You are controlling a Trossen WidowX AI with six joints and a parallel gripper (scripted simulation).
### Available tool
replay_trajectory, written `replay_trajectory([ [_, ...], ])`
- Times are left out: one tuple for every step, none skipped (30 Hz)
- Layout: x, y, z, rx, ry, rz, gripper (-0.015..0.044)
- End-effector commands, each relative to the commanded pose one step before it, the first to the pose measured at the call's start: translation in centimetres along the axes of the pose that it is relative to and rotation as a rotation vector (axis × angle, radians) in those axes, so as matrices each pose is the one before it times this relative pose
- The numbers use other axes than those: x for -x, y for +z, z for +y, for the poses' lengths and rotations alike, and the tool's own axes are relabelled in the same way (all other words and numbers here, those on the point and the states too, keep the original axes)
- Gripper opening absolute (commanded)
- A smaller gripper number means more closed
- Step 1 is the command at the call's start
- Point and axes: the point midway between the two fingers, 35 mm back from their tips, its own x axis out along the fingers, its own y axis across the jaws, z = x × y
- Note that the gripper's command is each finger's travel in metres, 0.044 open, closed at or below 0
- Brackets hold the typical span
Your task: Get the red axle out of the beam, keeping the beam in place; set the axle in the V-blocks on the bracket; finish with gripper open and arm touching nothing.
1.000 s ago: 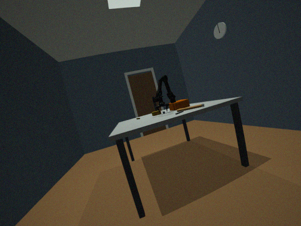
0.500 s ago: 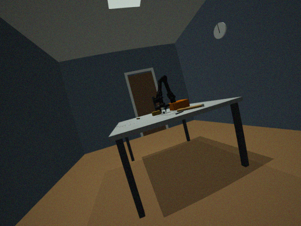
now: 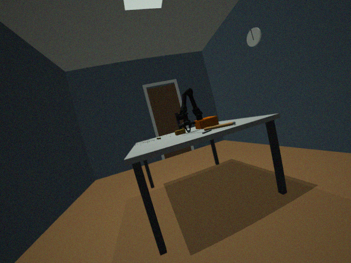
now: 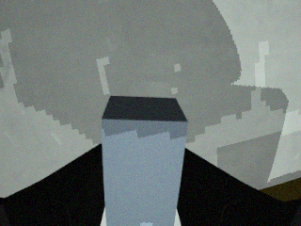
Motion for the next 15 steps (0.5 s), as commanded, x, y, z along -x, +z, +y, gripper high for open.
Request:
replay_trajectory([
  [0.912,0.141,-0.321,-0.0050,-0.00874,-0.00022,0.0000],
  [0.408,0.030,-0.040,0.0000,-0.00008,-0.00004,0.0000],
  [0.445,0.024,-0.030,0.0000,-0.00007,-0.00003,0.0000],
  [0.456,0.016,-0.018,0.0000,-0.00006,-0.00003,0.0000],
  [0.460,0.010,-0.009,0.0000,-0.00006,-0.00002,0.0000],
  [0.462,0.006,-0.001,0.0000,-0.00005,-0.00002,0.0000],
  [0.465,0.004,0.003,0.0000,-0.00005,-0.00002,0.0000],
  [0.467,0.003,0.006,0.0000,-0.00004,-0.00001,0.0000],
  [0.468,0.002,0.009,0.0000,-0.00004,-0.00001,0.0000],
  [0.471,0.000,0.014,0.0000,-0.00003,-0.00001,0.0000],
  [0.473,-0.003,0.021,0.0000,-0.00003,-0.00001,0.0000],
  [0.477,-0.007,0.029,0.0000,-0.00002,0.00000,0.0000],
  [0.481,-0.014,0.040,0.0000,-0.00001,0.00000,0.0000],
  [0.484,-0.020,0.057,0.0000,0.00000,0.00001,0.0000],
  [0.483,-0.029,0.079,0.0000,0.00002,0.00001,0.0000],
])
